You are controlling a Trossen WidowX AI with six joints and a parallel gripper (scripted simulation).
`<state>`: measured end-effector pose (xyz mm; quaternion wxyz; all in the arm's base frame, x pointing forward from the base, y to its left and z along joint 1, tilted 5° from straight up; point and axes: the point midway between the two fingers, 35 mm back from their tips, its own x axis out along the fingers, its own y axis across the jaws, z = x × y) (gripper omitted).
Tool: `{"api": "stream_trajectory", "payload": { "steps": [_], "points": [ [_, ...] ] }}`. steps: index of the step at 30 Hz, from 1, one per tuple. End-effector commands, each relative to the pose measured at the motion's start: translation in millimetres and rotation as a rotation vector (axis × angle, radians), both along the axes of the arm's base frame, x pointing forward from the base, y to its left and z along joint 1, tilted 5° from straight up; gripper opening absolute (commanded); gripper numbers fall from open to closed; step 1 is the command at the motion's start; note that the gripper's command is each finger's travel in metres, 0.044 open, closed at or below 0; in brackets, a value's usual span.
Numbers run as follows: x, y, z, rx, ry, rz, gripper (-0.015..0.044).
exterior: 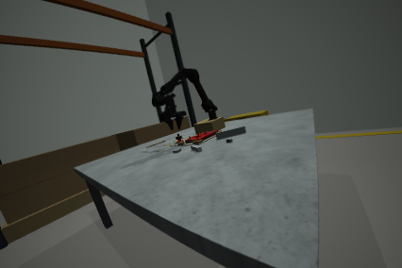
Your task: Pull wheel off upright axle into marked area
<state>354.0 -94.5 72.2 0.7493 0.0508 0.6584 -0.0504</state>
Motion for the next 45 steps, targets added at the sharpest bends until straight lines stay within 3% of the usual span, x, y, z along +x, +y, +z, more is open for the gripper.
{"api": "stream_trajectory", "payload": {
  "steps": [1,9,13,21,27,45],
  "points": [
    [-2.6,0.5,-31.3,0.01,0.023,-0.005,0.03],
    [-2.2,0.6,-54.0,0.01,0.023,-0.005,0.03],
    [-2.4,0.1,-50.7,0.008,0.029,-0.002,0.0195],
    [-2.4,0.1,-50.7,0.008,0.029,-0.002,0.0142],
    [-2.4,0.1,-49.6,0.008,0.029,-0.002,0.0],
    [-2.8,0.0,-43.7,0.008,0.028,-0.002,0.0]
  ]
}}
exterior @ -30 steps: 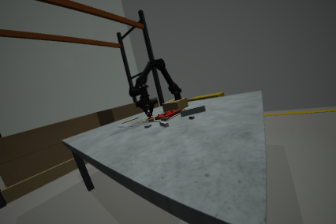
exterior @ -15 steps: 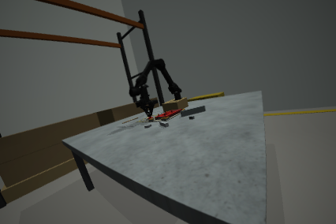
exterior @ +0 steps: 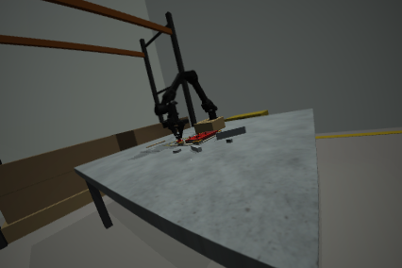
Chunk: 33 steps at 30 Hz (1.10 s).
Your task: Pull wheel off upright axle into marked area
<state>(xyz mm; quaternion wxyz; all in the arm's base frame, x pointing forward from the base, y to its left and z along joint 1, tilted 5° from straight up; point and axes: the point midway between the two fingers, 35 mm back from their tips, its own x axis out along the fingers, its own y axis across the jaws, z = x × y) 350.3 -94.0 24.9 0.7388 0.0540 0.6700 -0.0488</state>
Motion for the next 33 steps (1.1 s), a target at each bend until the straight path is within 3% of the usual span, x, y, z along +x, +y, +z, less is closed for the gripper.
{"api": "stream_trajectory", "payload": {
  "steps": [1,33],
  "points": [
    [0.9,-0.5,3.9,-0.001,-0.003,0.0,0.0],
    [0.0,-0.5,14.4,-0.001,-0.005,-0.001,0.0]
  ]
}}
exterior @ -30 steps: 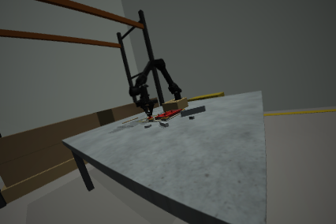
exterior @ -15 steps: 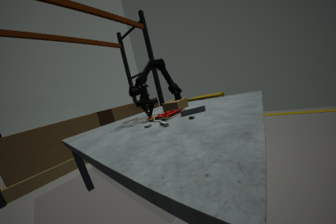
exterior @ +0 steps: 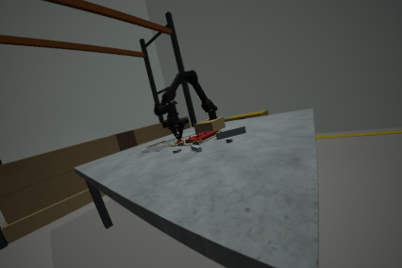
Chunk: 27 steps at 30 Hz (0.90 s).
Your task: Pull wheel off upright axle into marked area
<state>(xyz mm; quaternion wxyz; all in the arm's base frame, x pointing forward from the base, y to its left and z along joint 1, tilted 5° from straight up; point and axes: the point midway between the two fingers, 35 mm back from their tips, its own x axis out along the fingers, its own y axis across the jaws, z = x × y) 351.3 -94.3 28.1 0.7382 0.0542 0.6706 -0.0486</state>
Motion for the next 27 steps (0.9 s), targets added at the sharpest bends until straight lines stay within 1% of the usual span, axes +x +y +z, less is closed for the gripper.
{"api": "stream_trajectory", "payload": {
  "steps": [1,27],
  "points": [
    [-1.0,-0.3,11.5,-0.001,-0.006,-0.001,0.0],
    [-2.0,-0.2,20.0,-0.001,-0.008,-0.002,0.0]
  ]
}}
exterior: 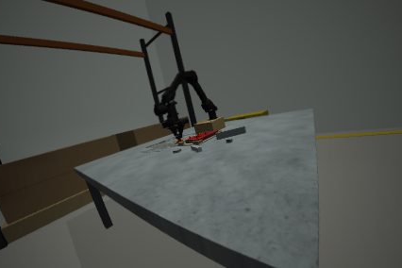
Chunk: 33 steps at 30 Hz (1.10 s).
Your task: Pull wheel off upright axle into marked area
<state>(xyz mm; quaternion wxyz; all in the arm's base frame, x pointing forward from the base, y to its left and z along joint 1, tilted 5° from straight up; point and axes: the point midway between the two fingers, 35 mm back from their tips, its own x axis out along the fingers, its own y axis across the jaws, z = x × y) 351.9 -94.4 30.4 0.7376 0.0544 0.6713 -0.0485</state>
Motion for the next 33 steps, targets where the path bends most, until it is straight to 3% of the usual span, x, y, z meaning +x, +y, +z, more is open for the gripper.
{"api": "stream_trajectory", "payload": {
  "steps": [1,33],
  "points": [
    [-2.6,-0.1,18.1,-0.001,-0.01,-0.002,0.0],
    [-4.5,0.1,32.3,-0.001,-0.011,-0.003,0.0]
  ]
}}
